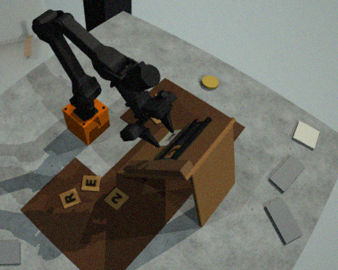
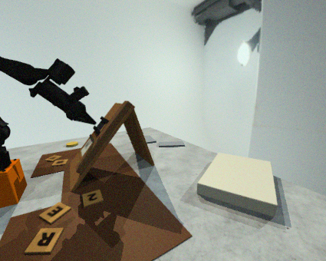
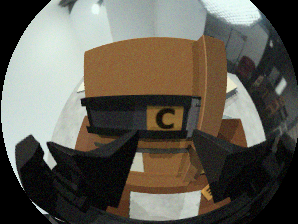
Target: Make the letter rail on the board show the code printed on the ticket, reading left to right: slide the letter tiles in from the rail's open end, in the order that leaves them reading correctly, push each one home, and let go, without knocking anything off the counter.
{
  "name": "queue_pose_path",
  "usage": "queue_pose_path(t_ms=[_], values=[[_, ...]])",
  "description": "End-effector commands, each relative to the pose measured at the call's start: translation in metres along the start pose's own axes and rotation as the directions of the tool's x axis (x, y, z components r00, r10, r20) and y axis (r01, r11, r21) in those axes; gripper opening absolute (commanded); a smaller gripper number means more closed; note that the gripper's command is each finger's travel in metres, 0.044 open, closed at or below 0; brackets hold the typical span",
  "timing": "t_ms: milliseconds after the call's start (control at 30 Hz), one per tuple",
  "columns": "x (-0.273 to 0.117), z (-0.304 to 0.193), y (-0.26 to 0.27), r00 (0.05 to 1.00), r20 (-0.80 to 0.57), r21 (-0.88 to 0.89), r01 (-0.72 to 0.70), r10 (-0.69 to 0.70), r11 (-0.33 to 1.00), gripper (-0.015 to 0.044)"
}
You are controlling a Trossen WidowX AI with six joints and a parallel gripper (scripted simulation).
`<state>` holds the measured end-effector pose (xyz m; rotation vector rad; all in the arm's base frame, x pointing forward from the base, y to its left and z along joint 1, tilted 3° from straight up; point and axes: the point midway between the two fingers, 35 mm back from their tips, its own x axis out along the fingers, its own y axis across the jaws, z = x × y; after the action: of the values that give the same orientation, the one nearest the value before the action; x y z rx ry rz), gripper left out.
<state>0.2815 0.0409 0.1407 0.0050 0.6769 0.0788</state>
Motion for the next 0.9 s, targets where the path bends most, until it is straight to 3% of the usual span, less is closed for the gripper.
queue_pose_path(t_ms=[0,333,733,867], values=[[0.0000,0.0000,0.0000,1.000,0.000,0.000,0.000,0.000,1.000,0.0269],[0.0000,0.0000,0.0000,1.000,0.000,0.000,0.000,0.000,1.000,0.0006],[0.0000,0.0000,0.0000,1.000,0.000,0.000,0.000,0.000,1.000,0.0000],[0.0037,0.0058,0.0050,0.994,-0.105,0.001,-0.006,0.006,1.000,0.0000]])
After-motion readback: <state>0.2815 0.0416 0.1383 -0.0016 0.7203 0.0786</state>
